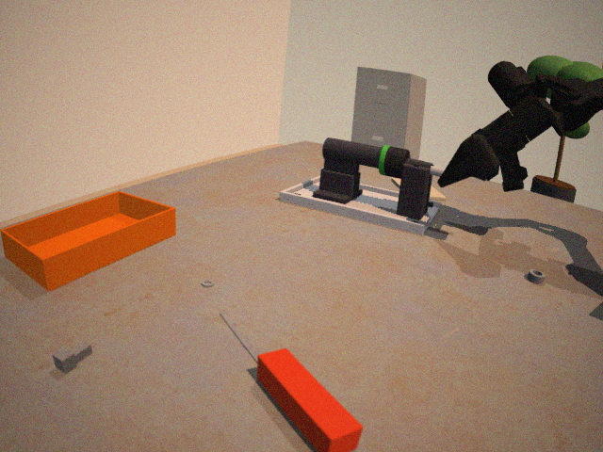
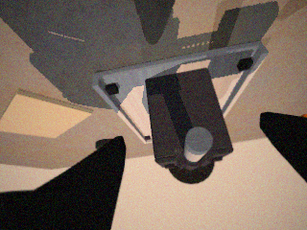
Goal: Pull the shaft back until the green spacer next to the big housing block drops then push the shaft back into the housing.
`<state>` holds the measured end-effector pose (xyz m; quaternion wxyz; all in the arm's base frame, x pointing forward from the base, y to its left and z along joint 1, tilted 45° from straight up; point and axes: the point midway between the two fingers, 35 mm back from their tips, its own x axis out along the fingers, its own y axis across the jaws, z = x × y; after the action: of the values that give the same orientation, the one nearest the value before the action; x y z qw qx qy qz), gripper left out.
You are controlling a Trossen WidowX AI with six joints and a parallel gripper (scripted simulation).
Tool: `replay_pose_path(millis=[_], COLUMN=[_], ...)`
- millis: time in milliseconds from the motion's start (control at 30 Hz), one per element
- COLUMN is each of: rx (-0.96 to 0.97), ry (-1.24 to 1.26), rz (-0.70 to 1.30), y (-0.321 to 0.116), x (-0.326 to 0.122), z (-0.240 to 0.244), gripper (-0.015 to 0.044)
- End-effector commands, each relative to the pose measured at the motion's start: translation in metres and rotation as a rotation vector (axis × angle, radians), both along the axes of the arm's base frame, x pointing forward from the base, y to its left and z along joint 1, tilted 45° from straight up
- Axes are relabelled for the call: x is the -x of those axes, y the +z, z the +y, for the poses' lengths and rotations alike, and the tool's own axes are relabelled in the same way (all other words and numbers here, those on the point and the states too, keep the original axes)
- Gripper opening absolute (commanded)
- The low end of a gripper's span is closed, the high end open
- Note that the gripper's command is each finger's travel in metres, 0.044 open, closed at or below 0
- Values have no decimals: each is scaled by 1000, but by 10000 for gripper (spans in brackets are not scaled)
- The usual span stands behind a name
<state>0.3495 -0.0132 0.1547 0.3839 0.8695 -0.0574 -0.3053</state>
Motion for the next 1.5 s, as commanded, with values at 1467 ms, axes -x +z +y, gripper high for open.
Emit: replay_pose_path(millis=[1467], rx=[2], ry=[4], rz=[4], y=[-10], x=[-16], z=[-6], gripper=[440])
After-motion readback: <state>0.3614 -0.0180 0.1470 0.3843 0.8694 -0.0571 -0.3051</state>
